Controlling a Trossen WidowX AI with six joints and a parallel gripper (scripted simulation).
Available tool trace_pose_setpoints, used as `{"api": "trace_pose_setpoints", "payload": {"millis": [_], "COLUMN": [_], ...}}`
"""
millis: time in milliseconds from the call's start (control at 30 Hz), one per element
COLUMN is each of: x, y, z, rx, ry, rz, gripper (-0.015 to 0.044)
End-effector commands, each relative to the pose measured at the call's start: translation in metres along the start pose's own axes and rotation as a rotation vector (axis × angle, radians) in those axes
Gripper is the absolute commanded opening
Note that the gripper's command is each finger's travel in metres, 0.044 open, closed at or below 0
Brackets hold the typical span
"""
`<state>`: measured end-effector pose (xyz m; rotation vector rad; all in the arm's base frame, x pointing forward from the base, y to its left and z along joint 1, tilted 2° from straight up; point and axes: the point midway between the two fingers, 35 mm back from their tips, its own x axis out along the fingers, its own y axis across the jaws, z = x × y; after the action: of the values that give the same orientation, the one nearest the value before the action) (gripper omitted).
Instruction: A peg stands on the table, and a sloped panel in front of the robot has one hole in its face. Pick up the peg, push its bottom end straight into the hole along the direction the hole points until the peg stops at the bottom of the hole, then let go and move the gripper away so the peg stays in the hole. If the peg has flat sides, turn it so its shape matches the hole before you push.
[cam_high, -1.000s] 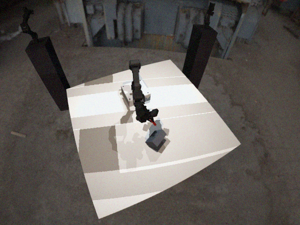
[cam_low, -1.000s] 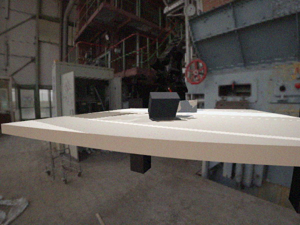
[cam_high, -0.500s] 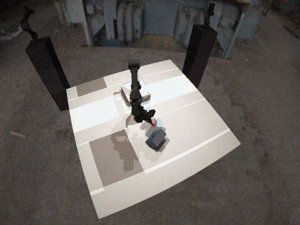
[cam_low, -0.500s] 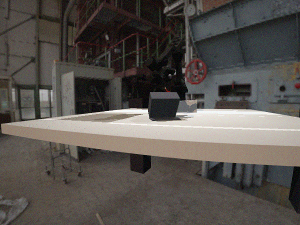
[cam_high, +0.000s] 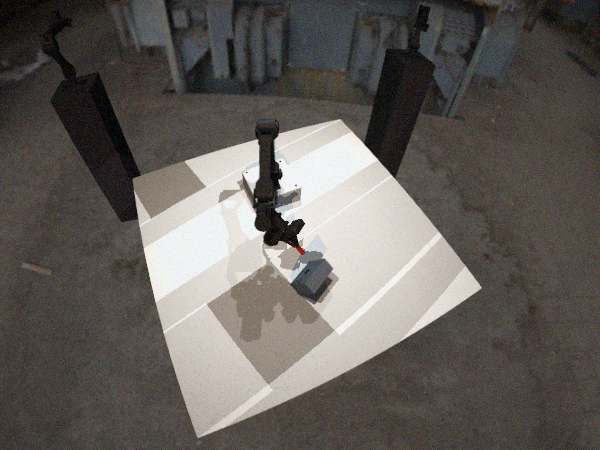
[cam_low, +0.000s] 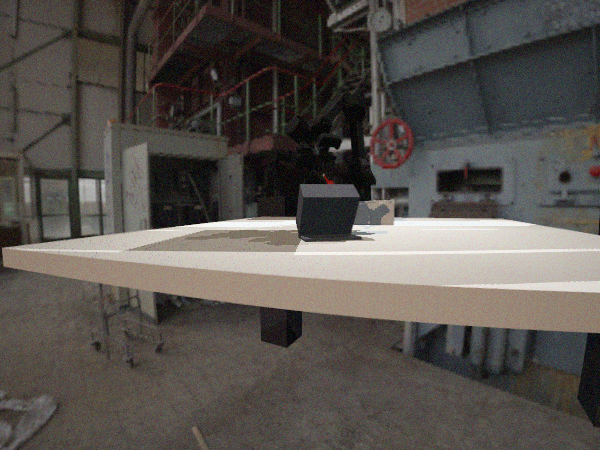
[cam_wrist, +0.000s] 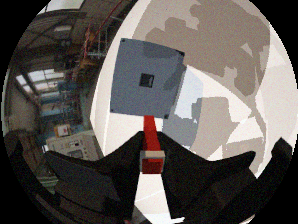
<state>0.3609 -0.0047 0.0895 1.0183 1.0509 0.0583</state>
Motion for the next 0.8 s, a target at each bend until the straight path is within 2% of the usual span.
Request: {"api": "trace_pose_setpoints", "payload": {"millis": [0,767], "x": [-0.003,-0.019], "y": [-0.003,-0.013], "z": [0.003,0.021], "rx": [0.028,0.104], "ry": [-0.009,-0.07], "rz": [0.017,0.098], "gripper": [0.0,0.0]}}
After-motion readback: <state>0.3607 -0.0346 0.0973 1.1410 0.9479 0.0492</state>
